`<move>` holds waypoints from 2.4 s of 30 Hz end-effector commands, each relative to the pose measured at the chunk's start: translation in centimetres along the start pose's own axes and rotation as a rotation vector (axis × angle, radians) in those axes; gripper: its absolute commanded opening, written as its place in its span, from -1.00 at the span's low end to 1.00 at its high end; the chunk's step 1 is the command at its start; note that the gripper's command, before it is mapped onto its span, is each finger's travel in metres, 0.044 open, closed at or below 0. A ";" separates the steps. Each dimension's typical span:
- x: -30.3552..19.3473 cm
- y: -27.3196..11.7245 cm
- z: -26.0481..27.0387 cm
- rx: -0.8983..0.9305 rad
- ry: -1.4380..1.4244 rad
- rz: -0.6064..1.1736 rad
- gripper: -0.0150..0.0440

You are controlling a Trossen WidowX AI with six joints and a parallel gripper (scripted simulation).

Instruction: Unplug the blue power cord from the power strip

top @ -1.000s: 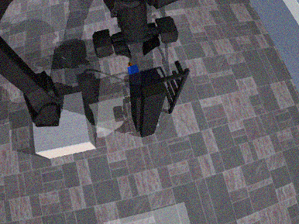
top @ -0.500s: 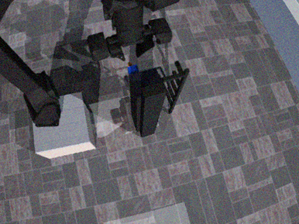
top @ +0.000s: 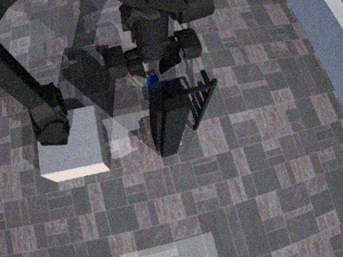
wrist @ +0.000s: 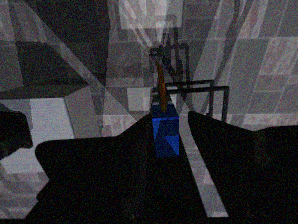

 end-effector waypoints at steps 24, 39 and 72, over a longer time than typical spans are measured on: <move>-1.4 1.1 0.0 0.001 0.000 0.002 -0.04; -1.1 1.1 0.0 0.001 0.000 0.001 -0.49; 3.3 0.9 0.7 0.006 -0.003 -0.006 -0.31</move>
Point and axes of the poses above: the point midway between the two fingers, 35 mm back from their tips, its own y axis out along the fingers, its own z axis across the jaws, x = y × z, the point moved 5 cm from there along -y, back along the fingers, and after that the axes turned 8 degrees about y, right-handed, at the moved point
